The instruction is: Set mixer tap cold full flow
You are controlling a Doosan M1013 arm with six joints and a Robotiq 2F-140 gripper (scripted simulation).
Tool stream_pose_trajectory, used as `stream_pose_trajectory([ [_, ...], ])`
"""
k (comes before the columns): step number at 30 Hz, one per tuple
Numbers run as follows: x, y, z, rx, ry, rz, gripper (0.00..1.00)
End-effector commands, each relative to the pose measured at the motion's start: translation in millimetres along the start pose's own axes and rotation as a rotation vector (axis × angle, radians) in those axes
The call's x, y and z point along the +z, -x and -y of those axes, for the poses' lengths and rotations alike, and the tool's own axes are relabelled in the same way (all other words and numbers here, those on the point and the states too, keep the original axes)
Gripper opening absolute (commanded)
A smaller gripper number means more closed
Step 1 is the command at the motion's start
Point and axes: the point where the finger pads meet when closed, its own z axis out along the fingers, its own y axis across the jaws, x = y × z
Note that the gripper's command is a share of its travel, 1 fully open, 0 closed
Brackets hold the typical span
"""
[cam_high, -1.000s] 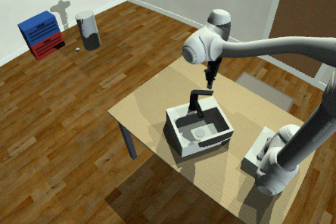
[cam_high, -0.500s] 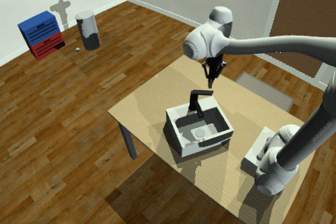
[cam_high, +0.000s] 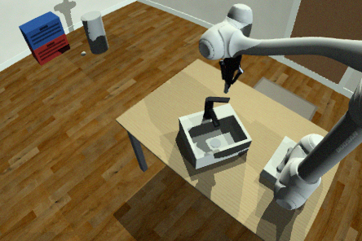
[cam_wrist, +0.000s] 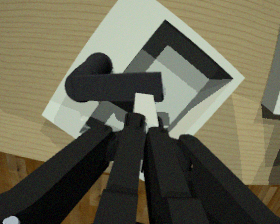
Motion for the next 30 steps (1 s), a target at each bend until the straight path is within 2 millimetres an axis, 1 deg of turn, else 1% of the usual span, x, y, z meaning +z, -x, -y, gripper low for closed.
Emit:
stream_pose_trajectory([
  [1, -5.8, -0.7, -0.3, 0.279, -0.006, -0.012, 0.0],
  [14, -8.4, -0.6, -0.6, 0.997, -0.014, -0.017, 0.0],
  [16, -8.4, -0.6, -0.6, 0.997, -0.014, -0.017, 0.0],
  [17, -8.4, -0.6, -0.6, 1.139, -0.018, -0.025, 0.42],
  [20, -8.4, -0.6, -0.6, 1.295, -0.027, -0.043, 0.42],
  [30, -8.4, -0.6, -0.6, 1.297, -0.027, -0.044, 0.42],
])
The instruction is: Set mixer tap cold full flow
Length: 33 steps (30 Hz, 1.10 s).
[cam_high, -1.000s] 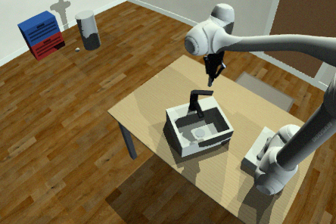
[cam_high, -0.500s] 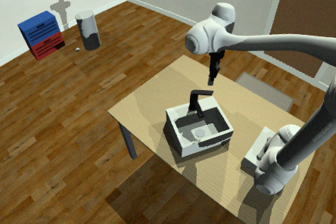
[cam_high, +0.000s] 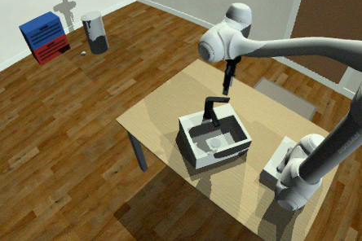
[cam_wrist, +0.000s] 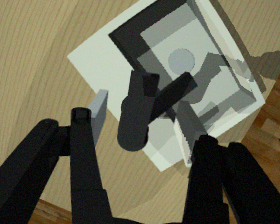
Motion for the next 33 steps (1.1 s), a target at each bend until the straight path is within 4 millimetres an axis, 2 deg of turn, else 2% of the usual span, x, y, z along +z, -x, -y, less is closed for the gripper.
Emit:
stream_pose_trajectory([
  [1, -0.4, 1.0, -0.6, 0.015, -0.005, -0.006, 0.42],
  [33, 3.3, 1.0, -0.6, 0.015, -0.005, -0.005, 0.42],
])
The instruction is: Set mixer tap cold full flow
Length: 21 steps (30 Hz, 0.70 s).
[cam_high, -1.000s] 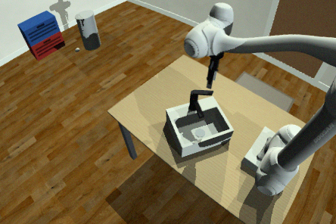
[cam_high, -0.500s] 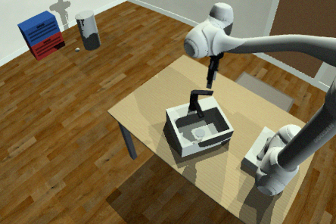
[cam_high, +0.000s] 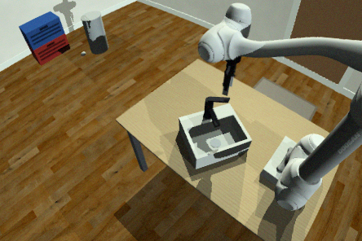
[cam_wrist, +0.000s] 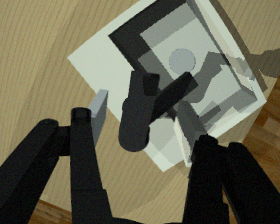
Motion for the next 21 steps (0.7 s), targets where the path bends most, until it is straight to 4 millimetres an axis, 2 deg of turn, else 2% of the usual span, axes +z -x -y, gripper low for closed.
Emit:
stream_pose_trajectory([
  [1, 4, 1, -1, 0.002, -0.002, -0.002, 0.42],
  [21, 27, 1, -1, 0.002, -0.002, -0.002, 0.42],
])
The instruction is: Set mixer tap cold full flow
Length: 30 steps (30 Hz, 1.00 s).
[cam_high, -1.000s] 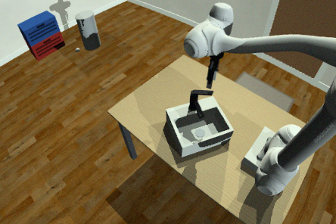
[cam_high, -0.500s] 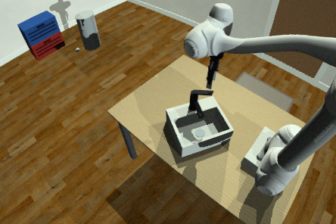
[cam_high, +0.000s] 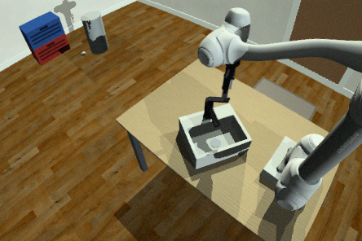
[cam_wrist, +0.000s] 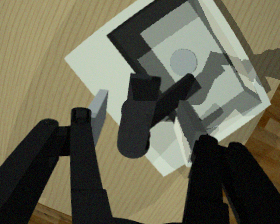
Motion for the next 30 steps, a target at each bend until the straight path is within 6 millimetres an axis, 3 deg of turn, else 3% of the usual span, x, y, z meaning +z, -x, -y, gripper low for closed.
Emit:
stream_pose_trajectory([
  [1, 8, 0, -1, 0.002, -0.001, -0.003, 0.42],
  [15, 29, 0, -1, 0.002, -0.001, -0.003, 0.42],
  [30, 35, 0, -1, 0.002, -0.001, -0.003, 0.42],
])
